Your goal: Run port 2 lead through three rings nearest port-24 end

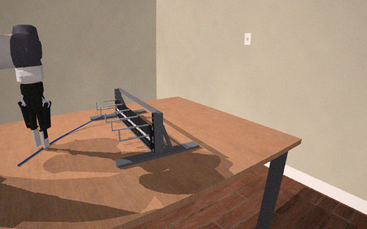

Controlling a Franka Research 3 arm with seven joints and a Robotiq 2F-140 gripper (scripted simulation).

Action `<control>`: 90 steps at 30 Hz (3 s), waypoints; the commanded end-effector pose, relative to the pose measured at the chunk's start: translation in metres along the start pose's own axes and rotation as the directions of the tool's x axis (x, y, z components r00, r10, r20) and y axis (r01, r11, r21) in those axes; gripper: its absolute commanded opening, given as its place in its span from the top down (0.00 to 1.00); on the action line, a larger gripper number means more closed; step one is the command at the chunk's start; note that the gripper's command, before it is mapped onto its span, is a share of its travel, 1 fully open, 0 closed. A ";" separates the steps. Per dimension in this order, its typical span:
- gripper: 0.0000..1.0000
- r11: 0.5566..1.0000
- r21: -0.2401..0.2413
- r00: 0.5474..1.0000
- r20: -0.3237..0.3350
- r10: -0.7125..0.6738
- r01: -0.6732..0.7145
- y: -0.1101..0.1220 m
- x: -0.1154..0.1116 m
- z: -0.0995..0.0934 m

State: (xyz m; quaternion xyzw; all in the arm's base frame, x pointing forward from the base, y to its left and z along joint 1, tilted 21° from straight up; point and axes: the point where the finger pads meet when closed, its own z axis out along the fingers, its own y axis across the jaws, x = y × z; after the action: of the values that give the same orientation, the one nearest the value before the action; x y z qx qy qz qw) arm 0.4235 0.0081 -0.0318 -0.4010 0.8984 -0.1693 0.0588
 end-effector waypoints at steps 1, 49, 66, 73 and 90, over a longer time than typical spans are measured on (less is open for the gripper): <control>0.80 1.000 -0.001 1.000 0.004 0.003 -0.003 0.001 -0.002 0.000; 0.80 1.000 -0.001 1.000 0.004 0.003 -0.003 0.001 -0.002 0.009; 0.80 1.000 -0.001 1.000 0.004 0.003 -0.003 0.001 -0.002 0.009; 0.80 1.000 -0.001 1.000 0.004 0.003 -0.003 0.001 -0.002 0.009; 1.00 1.000 -0.001 1.000 0.004 0.003 -0.003 0.001 -0.002 0.009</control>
State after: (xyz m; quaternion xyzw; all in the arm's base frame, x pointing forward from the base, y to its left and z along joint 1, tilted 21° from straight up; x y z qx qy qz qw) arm 0.4258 0.0070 -0.0403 -0.4005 0.8986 -0.1687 0.0596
